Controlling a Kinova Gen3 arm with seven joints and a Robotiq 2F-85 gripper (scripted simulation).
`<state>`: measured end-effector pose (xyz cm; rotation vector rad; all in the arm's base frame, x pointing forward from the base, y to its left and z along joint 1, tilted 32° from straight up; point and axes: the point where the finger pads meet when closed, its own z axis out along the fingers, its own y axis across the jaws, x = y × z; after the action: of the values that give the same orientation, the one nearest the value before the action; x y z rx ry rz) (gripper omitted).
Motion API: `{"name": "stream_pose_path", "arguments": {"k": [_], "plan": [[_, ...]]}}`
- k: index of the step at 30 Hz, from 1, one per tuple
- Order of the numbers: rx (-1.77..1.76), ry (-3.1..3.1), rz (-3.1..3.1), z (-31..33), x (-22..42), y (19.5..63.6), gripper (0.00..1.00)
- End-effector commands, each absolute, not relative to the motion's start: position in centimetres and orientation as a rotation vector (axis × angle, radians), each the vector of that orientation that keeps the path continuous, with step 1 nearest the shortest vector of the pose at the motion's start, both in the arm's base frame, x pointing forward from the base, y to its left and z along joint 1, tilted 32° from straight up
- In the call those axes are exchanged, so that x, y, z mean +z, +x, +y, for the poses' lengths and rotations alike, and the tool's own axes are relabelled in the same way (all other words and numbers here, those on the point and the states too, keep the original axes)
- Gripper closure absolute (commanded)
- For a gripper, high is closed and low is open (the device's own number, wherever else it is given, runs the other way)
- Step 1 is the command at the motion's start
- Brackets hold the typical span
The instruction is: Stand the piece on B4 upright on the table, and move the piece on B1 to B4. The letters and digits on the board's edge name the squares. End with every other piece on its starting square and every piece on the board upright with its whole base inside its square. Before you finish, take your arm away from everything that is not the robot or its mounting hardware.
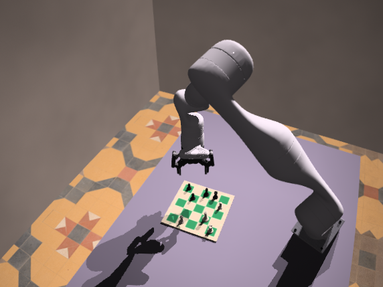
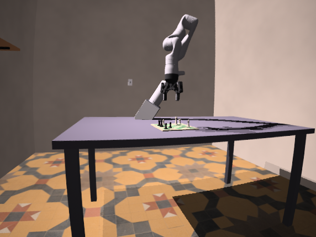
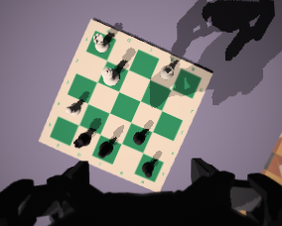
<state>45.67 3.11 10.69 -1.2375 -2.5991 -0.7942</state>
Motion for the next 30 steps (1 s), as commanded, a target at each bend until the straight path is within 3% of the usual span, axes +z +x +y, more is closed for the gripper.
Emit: {"name": "stream_pose_path", "arguments": {"k": [1,30], "plan": [[-0.795,-1.241,-2.599,3.1,10.7,45.7,0.00],[-0.646,-1.890,-1.973,4.5,8.9,45.4,0.00]]}}
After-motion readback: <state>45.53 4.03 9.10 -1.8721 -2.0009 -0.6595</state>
